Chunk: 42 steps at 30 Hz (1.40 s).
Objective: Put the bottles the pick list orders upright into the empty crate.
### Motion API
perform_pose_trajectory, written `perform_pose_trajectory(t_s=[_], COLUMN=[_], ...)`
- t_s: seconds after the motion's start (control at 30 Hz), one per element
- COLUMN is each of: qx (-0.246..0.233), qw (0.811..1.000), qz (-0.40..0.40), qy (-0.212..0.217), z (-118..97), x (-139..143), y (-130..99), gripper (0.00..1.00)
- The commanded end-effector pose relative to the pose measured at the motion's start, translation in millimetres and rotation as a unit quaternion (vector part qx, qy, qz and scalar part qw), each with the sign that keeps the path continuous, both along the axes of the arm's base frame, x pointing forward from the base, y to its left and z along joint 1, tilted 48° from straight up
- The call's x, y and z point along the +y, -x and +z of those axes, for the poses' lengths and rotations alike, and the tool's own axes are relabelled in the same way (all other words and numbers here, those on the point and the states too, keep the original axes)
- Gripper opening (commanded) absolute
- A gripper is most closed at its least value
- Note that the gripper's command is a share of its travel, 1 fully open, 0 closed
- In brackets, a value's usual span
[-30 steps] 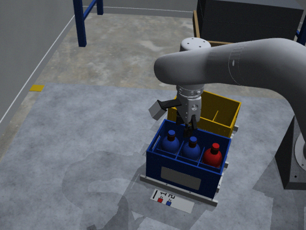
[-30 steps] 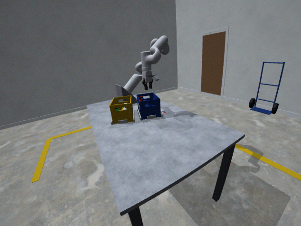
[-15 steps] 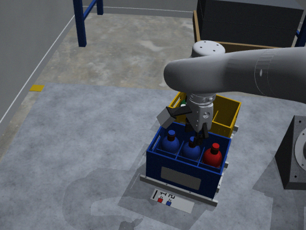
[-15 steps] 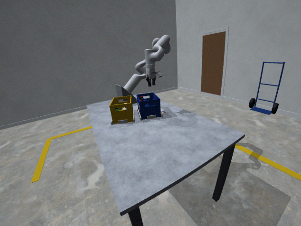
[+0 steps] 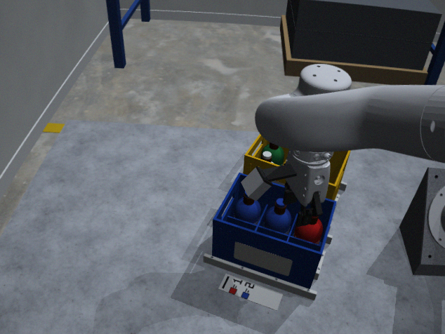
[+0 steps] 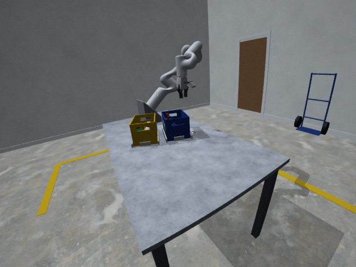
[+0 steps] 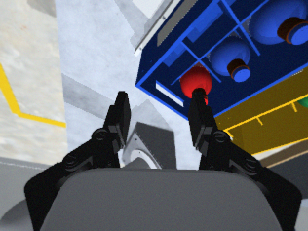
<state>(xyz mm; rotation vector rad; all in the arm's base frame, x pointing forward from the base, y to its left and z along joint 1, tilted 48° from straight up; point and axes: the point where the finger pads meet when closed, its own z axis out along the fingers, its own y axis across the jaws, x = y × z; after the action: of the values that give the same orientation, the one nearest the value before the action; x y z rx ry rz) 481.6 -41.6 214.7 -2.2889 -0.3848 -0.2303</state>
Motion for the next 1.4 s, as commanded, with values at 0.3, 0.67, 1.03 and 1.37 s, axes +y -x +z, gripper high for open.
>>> perform_pose_trajectory(t_s=[0.3,0.67,1.03,1.37], qx=[-0.001,-0.001,-0.001,-0.001], qw=[1.0,1.0,1.0,1.0], qz=[0.0,0.0,0.0,0.0], qy=[0.001,0.001,0.001,0.001], z=[57.9,95.7,133.5,175.5], x=[23.5,39.7,55.9,73.9], y=[27.0,45.3,63.7,84.1], gripper=[0.65,0.65,0.65,0.65])
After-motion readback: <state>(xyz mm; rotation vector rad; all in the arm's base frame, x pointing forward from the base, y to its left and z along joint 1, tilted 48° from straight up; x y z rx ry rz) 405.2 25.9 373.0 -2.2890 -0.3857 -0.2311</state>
